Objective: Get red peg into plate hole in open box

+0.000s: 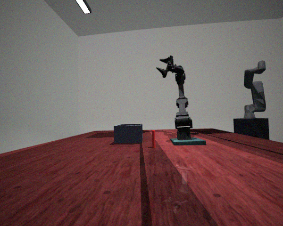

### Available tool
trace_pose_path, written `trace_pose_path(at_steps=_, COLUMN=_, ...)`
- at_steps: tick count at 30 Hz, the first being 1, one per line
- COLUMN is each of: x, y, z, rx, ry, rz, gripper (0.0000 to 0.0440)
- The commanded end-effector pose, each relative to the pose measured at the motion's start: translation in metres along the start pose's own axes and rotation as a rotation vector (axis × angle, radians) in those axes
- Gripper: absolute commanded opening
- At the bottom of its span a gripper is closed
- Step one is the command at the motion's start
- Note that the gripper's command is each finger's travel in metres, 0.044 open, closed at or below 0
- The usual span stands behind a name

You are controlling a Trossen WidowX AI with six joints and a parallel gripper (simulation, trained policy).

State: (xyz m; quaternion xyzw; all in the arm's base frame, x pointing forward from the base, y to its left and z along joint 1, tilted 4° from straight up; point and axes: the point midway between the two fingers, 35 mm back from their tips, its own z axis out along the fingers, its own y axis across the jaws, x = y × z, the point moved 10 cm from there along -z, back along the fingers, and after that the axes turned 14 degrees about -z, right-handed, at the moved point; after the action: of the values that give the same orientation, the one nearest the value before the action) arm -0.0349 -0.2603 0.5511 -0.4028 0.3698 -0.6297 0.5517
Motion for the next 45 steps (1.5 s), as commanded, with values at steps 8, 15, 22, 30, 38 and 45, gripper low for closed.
trace_pose_path(at_steps=8, x=-0.058, y=-0.01, z=0.008, rx=0.015, ry=-0.118, rz=0.016, gripper=0.044)
trace_pose_path(at_steps=15, x=-0.146, y=-0.005, z=0.023, rx=-0.113, ry=-0.269, rz=0.073, gripper=0.044)
trace_pose_path(at_steps=22, x=-0.23, y=0.022, z=0.037, rx=-0.34, ry=-0.355, rz=0.162, gripper=0.044)
trace_pose_path(at_steps=30, x=-0.299, y=0.065, z=0.047, rx=-0.623, ry=-0.335, rz=0.274, gripper=0.044)
trace_pose_path(at_steps=38, x=-0.342, y=0.111, z=0.052, rx=-0.879, ry=-0.212, rz=0.382, gripper=0.044)
trace_pose_path(at_steps=45, x=-0.366, y=0.148, z=0.053, rx=-1.062, ry=-0.053, rz=0.481, gripper=0.044)
